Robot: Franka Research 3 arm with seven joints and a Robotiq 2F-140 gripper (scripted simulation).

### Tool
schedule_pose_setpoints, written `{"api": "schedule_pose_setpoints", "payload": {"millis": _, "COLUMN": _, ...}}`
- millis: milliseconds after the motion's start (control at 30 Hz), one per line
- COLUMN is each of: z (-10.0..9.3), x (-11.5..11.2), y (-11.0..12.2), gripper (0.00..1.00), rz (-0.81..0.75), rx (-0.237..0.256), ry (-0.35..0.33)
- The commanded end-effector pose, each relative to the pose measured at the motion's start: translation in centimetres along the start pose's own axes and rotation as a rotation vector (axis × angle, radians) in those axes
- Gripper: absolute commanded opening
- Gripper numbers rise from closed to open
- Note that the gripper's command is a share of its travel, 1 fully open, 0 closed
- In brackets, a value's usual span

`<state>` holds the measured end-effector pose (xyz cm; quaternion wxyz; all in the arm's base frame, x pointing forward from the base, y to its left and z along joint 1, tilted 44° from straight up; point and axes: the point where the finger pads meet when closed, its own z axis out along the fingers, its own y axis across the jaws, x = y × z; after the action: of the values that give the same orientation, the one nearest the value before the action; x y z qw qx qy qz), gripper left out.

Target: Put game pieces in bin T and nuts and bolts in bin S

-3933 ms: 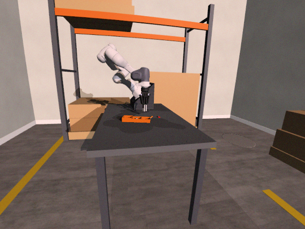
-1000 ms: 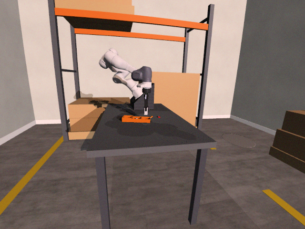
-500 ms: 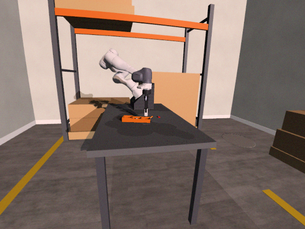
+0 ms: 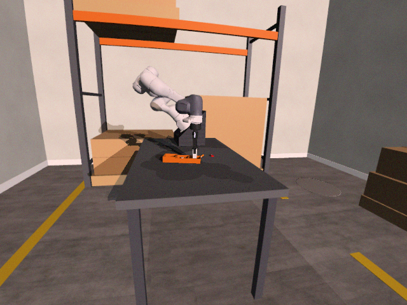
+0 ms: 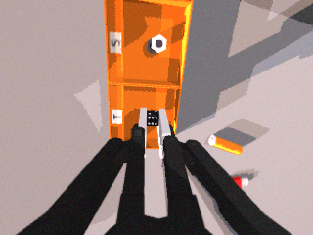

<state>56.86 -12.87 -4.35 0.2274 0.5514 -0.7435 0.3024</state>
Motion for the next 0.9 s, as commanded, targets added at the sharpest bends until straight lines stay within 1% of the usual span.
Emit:
{"api": "schedule_pose_setpoints", "payload": {"millis": 0, "z": 0.61, "x": -0.05, "y": -0.23, "gripper": 0.07, "rz": 0.007, "rx": 0.004, "ry": -0.005}}
{"api": "schedule_pose_setpoints", "payload": {"millis": 600, "z": 0.65, "x": -0.07, "y": -0.42, "gripper": 0.07, "rz": 0.007, "rx": 0.004, "ry": -0.005}}
{"api": "schedule_pose_setpoints", "payload": {"millis": 633, "z": 0.65, "x": -0.07, "y": -0.42, "gripper": 0.19, "rz": 0.007, "rx": 0.004, "ry": -0.005}}
{"api": "schedule_pose_setpoints", "payload": {"millis": 867, "z": 0.65, "x": -0.07, "y": -0.42, "gripper": 0.19, "rz": 0.007, "rx": 0.004, "ry": -0.005}}
